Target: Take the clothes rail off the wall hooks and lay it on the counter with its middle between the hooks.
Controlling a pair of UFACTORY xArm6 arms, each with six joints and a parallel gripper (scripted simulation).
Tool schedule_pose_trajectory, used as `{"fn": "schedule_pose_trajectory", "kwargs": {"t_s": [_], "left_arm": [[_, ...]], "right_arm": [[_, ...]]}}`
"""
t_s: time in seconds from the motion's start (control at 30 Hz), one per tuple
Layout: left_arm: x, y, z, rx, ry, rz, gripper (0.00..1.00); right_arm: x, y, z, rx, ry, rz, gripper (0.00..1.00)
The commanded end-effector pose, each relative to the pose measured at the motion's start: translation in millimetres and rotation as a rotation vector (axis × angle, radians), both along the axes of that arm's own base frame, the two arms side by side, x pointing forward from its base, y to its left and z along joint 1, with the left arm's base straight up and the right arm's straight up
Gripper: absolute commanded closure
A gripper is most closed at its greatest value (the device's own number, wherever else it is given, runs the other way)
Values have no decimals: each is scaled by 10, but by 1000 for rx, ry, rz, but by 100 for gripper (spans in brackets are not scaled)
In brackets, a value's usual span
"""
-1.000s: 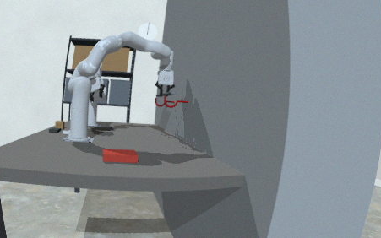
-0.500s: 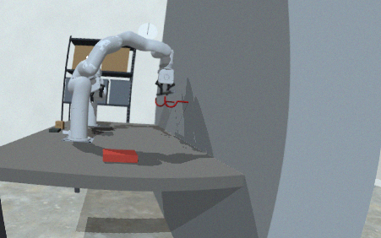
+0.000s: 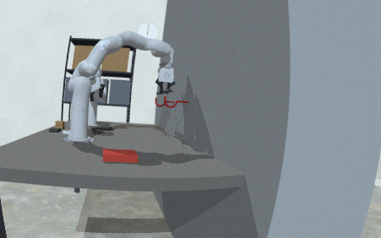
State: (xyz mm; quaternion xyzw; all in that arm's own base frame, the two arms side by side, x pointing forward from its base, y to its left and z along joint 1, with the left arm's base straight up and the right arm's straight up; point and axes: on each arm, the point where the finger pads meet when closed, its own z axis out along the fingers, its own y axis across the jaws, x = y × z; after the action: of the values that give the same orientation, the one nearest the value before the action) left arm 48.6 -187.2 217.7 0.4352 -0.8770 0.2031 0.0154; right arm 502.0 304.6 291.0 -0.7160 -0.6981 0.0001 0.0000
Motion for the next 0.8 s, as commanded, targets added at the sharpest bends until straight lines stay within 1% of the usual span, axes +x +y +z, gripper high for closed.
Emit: {"fn": "schedule_pose_trajectory", "kwargs": {"t_s": [0.0,0.2,0.63,0.77], "left_arm": [[0,-1,7,-1,0,0,0],[0,-1,7,-1,0,0,0],[0,-1,7,-1,0,0,0],[0,-1,7,-1,0,0,0]], "right_arm": [[3,2,48,2,-3,0,100],[3,2,88,2,-3,0,100],[3,2,88,2,-3,0,100],[-123,-36,88,2,-3,0,100]]}}
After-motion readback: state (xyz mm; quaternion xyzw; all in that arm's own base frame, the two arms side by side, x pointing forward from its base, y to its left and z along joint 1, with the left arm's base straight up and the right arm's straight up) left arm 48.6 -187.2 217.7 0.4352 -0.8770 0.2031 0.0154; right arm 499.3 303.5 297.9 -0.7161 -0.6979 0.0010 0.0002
